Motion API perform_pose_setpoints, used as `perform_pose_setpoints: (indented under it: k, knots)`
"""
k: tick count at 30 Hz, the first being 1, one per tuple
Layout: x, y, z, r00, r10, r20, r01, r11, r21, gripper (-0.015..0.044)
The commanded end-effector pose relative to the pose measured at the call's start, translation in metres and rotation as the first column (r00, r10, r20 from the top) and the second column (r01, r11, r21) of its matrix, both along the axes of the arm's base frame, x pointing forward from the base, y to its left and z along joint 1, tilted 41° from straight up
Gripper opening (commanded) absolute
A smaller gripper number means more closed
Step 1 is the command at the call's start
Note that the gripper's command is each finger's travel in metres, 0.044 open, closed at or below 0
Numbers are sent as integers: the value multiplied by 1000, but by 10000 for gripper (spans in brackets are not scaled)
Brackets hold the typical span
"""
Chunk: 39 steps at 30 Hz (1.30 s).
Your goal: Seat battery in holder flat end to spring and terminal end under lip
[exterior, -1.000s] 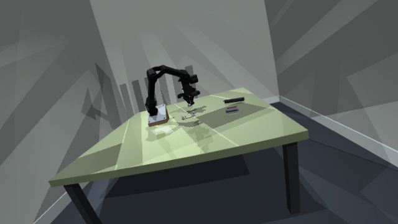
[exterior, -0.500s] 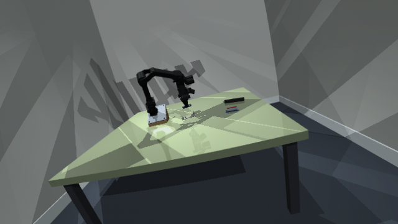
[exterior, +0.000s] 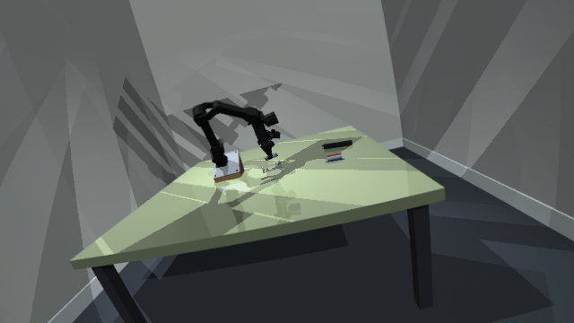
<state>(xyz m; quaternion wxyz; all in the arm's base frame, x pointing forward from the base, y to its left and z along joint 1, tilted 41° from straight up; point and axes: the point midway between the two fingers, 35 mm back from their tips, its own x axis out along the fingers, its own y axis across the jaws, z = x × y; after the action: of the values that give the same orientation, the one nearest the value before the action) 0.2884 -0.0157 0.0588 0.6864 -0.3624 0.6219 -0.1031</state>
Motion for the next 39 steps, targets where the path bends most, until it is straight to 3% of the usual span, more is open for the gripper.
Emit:
perform_pose_setpoints:
  k: [1, 39]
  knots:
    - [-1, -5, -7, 999, 32, 21, -33, 999, 16, 65]
    - [-3, -25, -25, 958, 197, 209, -221, 970, 98, 65]
